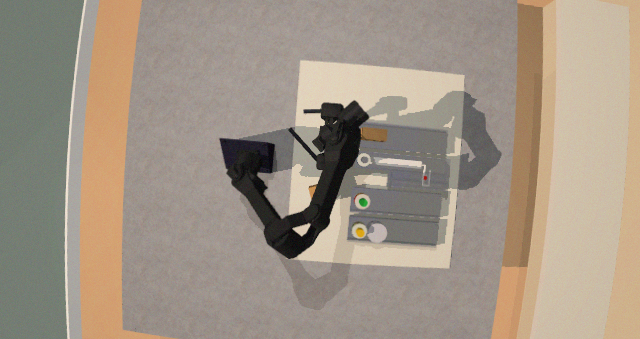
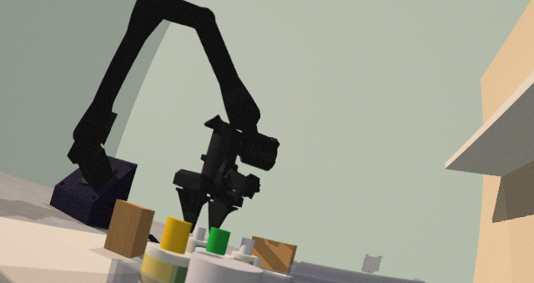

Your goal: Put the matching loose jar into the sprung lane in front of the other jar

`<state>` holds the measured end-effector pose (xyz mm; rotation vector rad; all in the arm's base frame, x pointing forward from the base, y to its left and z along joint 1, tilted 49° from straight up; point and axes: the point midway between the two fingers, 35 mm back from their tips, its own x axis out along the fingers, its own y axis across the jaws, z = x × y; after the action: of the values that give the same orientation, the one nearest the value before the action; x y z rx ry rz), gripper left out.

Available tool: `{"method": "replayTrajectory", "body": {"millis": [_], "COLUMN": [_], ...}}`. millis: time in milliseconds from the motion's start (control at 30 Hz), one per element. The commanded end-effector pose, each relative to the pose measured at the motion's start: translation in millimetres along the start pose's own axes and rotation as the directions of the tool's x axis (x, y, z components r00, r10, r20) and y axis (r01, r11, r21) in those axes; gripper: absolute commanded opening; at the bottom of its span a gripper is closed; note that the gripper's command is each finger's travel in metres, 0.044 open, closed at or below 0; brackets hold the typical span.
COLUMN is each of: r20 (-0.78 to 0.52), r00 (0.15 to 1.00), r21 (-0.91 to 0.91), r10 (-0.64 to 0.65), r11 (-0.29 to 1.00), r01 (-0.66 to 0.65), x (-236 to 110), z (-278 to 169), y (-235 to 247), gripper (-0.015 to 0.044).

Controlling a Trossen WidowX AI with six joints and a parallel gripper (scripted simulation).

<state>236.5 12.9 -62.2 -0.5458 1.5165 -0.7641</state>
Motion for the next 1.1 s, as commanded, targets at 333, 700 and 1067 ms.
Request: {"method": "replayTrajectory", "body": {"millis": [333, 700, 1067], "r20": [-0.005, -0.005, -0.005], "r00": [1.0, 1.0, 1.0], "r21": [-0.01, -0.01, -0.011], "r10": [-0.01, -0.01, -0.008], "r11": [1.0, 1.0, 1.0], "r01": [0.01, 0.01, 0.008], "x": [24, 25, 17], "z": [-3, -3, -1], "y": [-2, -2, 0], "gripper": [0.044, 0.0177, 0.0026]}}
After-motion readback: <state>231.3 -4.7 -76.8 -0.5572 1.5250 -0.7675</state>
